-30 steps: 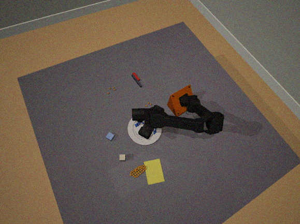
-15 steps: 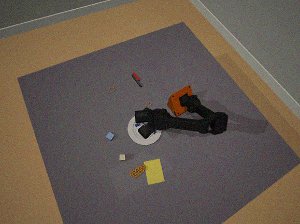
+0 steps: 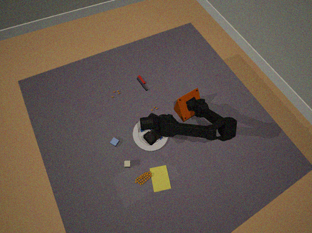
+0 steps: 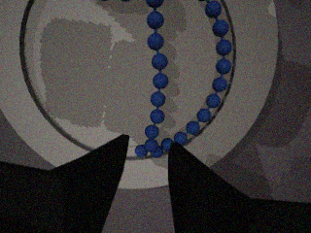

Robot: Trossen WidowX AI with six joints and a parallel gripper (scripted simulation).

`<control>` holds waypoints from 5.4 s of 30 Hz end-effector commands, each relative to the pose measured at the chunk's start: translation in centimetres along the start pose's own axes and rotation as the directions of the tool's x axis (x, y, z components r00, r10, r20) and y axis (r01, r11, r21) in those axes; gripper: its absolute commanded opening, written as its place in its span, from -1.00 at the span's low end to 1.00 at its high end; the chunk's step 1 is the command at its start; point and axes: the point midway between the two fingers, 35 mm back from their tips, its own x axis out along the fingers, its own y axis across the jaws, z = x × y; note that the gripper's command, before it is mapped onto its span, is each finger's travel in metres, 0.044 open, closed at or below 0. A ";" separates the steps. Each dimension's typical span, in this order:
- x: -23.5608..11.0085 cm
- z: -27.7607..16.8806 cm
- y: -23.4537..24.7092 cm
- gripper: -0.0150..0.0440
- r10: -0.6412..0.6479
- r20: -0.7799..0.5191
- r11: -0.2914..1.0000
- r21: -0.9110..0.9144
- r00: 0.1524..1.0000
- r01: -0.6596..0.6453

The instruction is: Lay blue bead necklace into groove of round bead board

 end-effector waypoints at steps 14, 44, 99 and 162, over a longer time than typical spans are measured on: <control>2.6 -0.2 -0.2 -0.08 0.000 -0.008 1.000 0.010 1.000 0.000; 2.3 -0.2 -0.1 -0.49 -0.002 -0.005 1.000 0.005 1.000 0.002; 2.0 -2.6 2.7 0.75 0.000 -0.007 1.000 0.006 1.000 0.000; -0.8 6.8 1.8 -0.08 0.000 0.006 -0.330 -0.944 1.000 0.005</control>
